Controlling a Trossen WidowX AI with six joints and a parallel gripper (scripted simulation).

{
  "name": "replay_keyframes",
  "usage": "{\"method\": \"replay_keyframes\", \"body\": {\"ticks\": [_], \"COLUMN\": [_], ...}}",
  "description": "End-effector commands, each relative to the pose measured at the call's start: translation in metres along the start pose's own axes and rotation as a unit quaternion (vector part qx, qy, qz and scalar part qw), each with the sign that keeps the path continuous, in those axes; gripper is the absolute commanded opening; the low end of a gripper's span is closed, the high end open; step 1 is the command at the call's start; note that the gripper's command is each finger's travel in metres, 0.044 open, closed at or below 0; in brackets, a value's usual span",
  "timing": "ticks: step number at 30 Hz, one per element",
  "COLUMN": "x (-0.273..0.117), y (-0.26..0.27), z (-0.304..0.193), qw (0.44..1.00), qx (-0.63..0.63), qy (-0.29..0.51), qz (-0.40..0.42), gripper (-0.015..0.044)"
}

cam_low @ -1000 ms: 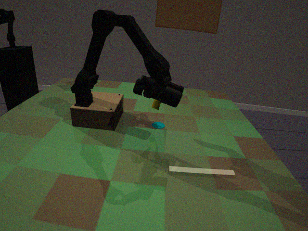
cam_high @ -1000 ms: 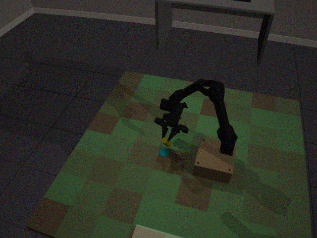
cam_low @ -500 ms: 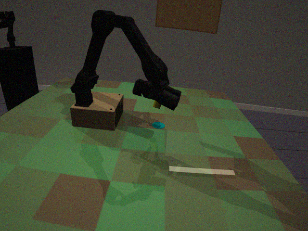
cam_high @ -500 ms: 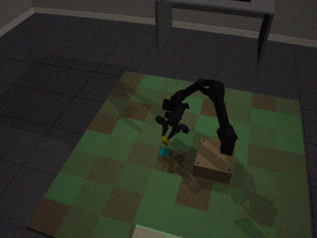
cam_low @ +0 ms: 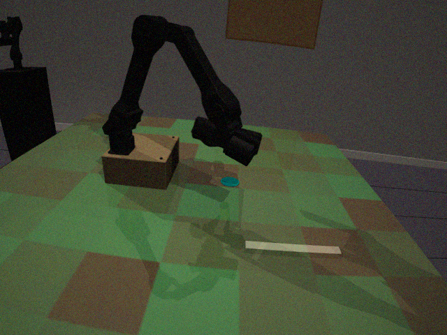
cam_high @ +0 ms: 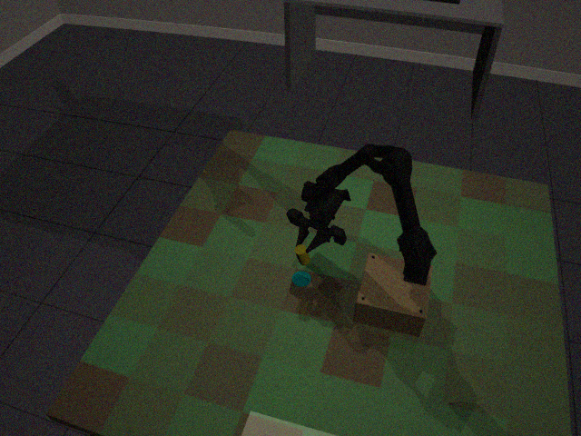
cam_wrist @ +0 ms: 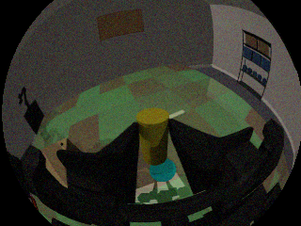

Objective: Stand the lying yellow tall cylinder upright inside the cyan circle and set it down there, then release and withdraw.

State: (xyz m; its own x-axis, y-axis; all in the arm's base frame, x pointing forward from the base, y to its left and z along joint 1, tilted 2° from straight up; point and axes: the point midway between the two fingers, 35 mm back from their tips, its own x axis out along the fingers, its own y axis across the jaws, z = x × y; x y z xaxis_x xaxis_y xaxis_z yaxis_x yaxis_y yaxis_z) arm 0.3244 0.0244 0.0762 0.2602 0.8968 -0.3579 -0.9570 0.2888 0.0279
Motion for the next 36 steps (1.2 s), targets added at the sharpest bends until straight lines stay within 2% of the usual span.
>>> {"method": "replay_keyframes", "body": {"ticks": [1,19,36], "x": [-0.002,-0.014,-0.014], "y": [0.001,-0.003,-0.003], "z": [0.0,0.004,0.004], "qw": [1.0,0.996,0.995], "qx": [-0.003,-0.021,-0.022], "qy": [-0.018,-0.078,-0.08], "qz": [-0.008,-0.045,-0.046], "gripper": [0.0105,0.0105,0.0105]}}
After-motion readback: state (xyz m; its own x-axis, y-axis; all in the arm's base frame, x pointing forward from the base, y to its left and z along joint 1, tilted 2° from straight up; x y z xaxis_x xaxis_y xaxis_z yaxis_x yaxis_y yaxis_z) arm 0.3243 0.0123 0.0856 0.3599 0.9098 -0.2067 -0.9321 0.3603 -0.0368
